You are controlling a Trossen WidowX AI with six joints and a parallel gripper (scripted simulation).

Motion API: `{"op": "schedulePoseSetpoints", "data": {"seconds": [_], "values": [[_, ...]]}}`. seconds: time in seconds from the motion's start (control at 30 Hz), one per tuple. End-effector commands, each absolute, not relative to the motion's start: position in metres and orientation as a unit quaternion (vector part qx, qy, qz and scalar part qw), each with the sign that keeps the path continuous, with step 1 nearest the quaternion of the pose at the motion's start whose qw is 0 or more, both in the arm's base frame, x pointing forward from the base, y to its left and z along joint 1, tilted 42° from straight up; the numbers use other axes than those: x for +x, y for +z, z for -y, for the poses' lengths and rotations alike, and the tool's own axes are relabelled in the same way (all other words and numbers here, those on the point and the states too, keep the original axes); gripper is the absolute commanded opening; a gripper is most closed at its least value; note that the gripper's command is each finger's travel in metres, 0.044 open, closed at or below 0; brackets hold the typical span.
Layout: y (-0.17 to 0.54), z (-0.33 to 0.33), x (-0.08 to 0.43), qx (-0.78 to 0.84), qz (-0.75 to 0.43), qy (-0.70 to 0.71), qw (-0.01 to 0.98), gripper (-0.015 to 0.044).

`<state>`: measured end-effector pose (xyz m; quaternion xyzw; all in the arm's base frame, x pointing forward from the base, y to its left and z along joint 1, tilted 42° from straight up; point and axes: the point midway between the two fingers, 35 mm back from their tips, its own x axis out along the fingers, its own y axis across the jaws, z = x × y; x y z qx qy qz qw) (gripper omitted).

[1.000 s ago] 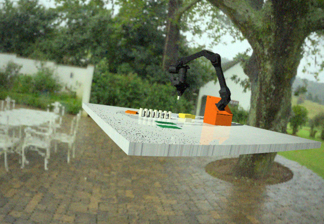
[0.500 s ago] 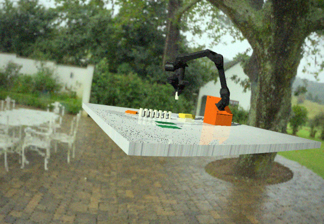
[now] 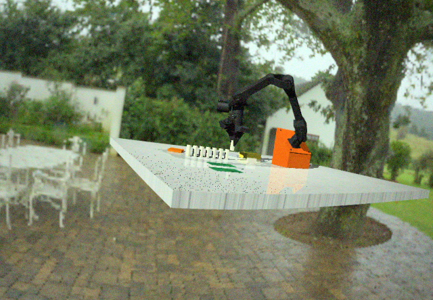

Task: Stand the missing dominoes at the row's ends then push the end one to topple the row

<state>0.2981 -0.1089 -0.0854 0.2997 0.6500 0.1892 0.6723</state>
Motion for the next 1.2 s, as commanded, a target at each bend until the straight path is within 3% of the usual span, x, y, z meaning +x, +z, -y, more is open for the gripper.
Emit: {"op": "schedulePoseSetpoints", "data": {"seconds": [0.0, 0.5, 0.93, 1.17], "values": [[-0.1, 0.094, 0.298, 0.304, -0.648, 0.19, 0.672, 0.0107], [-0.114, 0.078, 0.297, 0.304, -0.648, 0.192, 0.672, 0.0107], [-0.114, 0.078, 0.297, 0.304, -0.648, 0.192, 0.672, 0.044], [-0.075, 0.118, 0.298, 0.301, -0.649, 0.189, 0.672, 0.044]]}}
